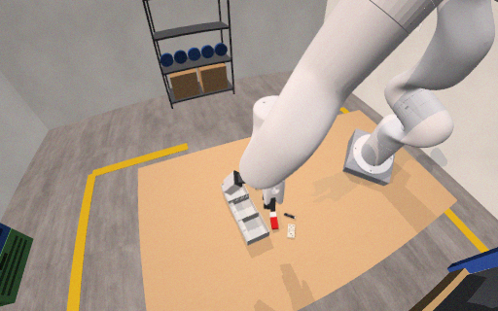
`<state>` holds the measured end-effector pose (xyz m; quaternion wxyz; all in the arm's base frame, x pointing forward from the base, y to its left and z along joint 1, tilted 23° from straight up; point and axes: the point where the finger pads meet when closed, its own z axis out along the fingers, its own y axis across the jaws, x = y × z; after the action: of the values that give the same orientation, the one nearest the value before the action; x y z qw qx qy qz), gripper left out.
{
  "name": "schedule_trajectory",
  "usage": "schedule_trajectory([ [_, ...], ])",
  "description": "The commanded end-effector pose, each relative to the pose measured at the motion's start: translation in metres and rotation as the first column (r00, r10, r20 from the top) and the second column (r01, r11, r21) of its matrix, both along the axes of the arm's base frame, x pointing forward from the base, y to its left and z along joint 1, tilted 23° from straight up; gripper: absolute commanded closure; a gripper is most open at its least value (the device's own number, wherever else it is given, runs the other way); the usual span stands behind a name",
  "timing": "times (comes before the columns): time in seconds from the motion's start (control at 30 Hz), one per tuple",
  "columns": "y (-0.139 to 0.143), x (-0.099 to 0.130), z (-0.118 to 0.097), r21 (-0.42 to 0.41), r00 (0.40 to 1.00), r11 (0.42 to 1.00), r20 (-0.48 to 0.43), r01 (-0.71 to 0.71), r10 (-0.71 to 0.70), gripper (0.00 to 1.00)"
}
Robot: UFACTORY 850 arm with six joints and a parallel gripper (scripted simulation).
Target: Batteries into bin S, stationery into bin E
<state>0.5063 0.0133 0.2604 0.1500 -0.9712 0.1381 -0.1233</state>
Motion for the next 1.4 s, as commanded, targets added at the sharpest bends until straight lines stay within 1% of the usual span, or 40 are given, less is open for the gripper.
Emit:
schedule_trajectory([
  [0.0, 0.009, -0.016, -0.029, 0.041, 0.989, 0.988, -0.036, 0.147, -0.145, 0.77],
  [0.03, 0.011, -0.021, -0.036, 0.049, 0.983, 0.983, -0.048, 0.18, -0.177, 0.77],
  [0.1, 0.011, -0.021, -0.036, 0.049, 0.983, 0.983, -0.048, 0.18, -0.177, 0.77],
  [0.13, 0.013, -0.025, -0.043, 0.071, 0.96, 0.959, -0.081, 0.273, -0.268, 0.77],
  [0.23, 0.018, -0.038, -0.063, 0.084, 0.937, 0.936, -0.108, 0.341, -0.331, 0.77],
  [0.37, 0.026, -0.055, -0.091, 0.11, 0.883, 0.88, -0.149, 0.462, -0.445, 0.77],
  [0.47, 0.032, -0.069, -0.111, 0.111, 0.88, 0.877, -0.151, 0.467, -0.45, 0.77],
  [0.67, 0.032, -0.073, -0.112, 0.111, 0.88, 0.877, -0.151, 0.467, -0.45, 0.77],
  [1.37, 0.031, -0.067, -0.11, 0.111, 0.88, 0.877, -0.151, 0.467, -0.45, 0.77],
])
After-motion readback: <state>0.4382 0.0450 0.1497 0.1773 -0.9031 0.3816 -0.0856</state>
